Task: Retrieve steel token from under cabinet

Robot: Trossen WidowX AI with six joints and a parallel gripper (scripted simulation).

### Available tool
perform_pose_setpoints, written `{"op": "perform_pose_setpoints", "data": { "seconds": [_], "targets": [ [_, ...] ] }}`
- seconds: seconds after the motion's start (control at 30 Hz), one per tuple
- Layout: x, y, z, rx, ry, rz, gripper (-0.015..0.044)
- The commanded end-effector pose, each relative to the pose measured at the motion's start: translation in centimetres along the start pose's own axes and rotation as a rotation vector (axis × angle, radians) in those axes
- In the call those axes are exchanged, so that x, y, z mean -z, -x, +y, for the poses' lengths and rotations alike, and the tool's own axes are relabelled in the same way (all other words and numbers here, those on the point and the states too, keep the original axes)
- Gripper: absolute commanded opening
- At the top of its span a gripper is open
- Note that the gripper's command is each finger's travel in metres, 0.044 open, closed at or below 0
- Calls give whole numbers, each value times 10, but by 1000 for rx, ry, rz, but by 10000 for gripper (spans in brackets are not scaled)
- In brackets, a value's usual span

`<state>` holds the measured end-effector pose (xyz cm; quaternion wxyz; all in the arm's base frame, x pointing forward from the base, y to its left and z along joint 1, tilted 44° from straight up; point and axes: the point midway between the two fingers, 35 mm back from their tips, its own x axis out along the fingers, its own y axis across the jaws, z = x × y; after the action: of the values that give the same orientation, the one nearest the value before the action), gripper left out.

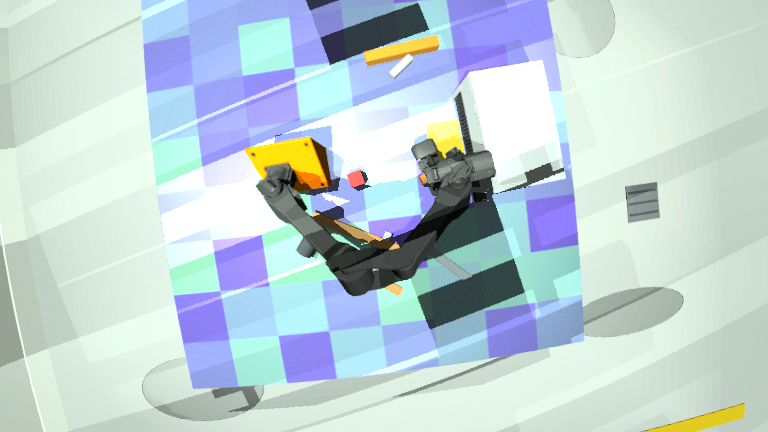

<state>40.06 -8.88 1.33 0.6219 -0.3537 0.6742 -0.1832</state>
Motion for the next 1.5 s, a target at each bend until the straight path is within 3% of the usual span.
{"op": "perform_pose_setpoints", "data": {
  "seconds": [0.0,1.47],
  "targets": [
    [0,-1,9,-11,6,0,0],
    [4,-1,39,-12,6,0,0]
  ]
}}
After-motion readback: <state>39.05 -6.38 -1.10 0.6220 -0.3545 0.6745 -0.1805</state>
